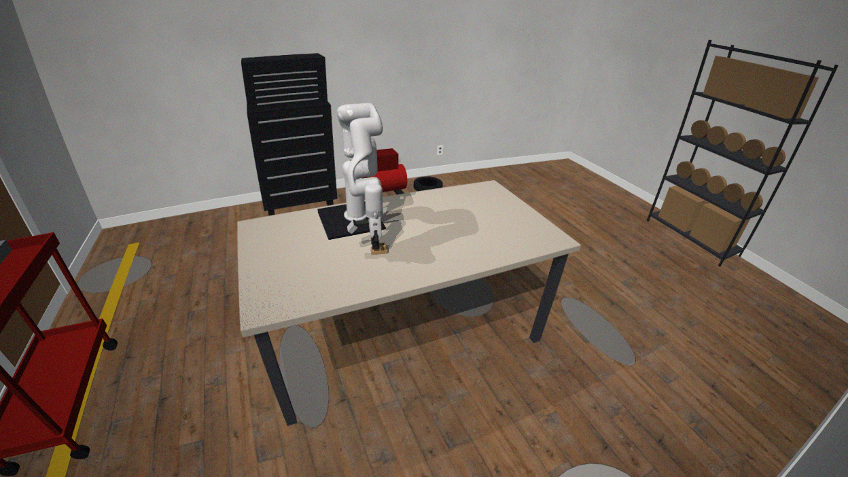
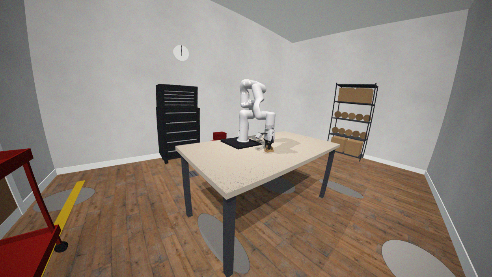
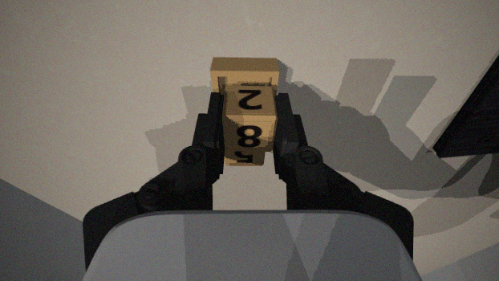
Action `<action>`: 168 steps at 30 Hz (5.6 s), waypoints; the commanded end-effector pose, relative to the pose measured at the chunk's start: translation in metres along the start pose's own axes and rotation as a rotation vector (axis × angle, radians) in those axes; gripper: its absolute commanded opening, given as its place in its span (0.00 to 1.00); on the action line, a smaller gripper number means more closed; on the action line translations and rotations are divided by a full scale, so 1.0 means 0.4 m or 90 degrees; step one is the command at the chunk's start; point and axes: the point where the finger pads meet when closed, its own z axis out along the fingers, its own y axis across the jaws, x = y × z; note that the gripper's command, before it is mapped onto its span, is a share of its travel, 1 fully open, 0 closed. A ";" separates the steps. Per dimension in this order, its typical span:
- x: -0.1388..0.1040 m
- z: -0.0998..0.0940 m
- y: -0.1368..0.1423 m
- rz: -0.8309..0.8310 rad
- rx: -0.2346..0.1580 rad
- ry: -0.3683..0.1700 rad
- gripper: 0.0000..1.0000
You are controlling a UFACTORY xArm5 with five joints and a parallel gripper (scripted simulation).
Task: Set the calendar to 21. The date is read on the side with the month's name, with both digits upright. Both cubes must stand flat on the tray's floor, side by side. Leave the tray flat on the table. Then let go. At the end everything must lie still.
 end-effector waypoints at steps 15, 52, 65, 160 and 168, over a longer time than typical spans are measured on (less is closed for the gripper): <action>-0.001 -0.002 -0.003 0.000 0.002 0.000 0.27; -0.001 0.023 -0.003 -0.001 0.002 0.000 0.27; -0.001 0.024 -0.003 -0.001 0.002 0.000 0.27; -0.001 0.023 -0.003 -0.001 0.002 0.000 0.47; -0.001 -0.012 -0.003 -0.001 0.002 0.000 0.47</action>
